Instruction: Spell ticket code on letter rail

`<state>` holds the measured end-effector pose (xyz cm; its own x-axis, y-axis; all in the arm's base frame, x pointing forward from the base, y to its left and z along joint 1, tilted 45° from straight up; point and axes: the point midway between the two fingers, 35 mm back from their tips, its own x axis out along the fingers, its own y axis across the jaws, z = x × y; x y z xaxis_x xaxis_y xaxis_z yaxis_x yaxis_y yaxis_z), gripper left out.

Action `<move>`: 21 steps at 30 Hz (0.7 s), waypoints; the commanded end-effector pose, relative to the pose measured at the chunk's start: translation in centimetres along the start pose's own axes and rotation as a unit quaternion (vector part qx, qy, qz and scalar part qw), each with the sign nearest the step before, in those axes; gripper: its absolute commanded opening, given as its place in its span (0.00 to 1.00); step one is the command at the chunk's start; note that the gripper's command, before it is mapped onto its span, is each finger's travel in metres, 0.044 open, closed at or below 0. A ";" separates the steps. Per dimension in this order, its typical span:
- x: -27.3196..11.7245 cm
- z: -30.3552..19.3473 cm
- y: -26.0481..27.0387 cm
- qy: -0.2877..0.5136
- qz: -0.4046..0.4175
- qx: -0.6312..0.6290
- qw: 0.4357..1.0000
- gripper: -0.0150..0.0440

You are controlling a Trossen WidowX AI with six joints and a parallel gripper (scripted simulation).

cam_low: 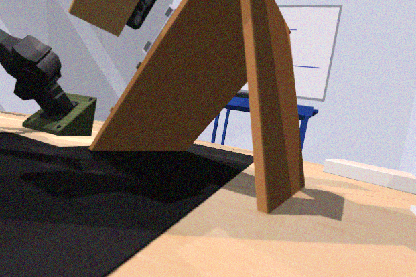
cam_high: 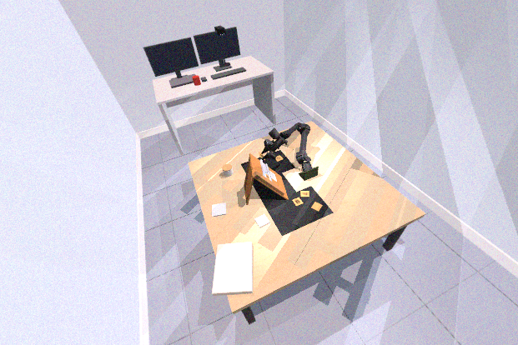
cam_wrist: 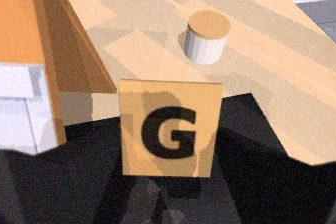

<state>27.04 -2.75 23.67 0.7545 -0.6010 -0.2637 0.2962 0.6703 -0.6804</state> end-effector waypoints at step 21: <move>0.1 0.0 1.3 0.001 -0.001 0.001 1.000 0.25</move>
<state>27.35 -2.04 22.97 0.7547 -0.6008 -0.2638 0.2965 0.6709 -0.6798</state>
